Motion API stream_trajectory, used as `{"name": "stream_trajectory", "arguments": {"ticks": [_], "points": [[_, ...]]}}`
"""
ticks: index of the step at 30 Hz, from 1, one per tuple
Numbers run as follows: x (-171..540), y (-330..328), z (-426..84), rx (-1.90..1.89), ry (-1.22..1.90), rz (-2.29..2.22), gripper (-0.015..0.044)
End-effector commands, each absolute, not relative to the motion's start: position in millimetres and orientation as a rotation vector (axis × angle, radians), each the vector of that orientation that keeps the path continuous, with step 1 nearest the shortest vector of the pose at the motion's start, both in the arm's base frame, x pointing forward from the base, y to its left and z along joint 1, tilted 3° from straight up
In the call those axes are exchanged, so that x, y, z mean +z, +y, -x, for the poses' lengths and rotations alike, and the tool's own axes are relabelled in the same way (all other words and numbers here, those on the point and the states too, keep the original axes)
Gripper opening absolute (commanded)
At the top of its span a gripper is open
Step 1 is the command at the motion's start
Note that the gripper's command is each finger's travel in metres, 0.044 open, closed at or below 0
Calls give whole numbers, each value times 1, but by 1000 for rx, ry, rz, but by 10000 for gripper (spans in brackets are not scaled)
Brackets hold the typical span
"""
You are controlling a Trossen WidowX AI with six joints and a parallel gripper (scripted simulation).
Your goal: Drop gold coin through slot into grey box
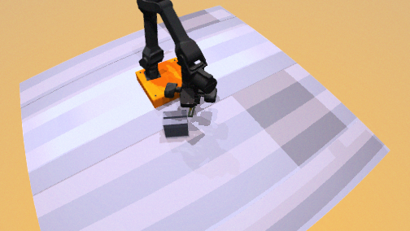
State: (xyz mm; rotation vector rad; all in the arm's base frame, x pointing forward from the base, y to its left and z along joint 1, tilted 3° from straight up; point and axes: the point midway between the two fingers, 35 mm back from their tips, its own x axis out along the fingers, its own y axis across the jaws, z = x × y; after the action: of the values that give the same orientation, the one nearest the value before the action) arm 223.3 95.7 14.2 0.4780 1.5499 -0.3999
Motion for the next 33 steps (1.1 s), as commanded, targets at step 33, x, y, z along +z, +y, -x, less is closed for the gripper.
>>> {"name": "stream_trajectory", "arguments": {"ticks": [33], "points": [[101,91,-224,-394,1542,-484,0]]}}
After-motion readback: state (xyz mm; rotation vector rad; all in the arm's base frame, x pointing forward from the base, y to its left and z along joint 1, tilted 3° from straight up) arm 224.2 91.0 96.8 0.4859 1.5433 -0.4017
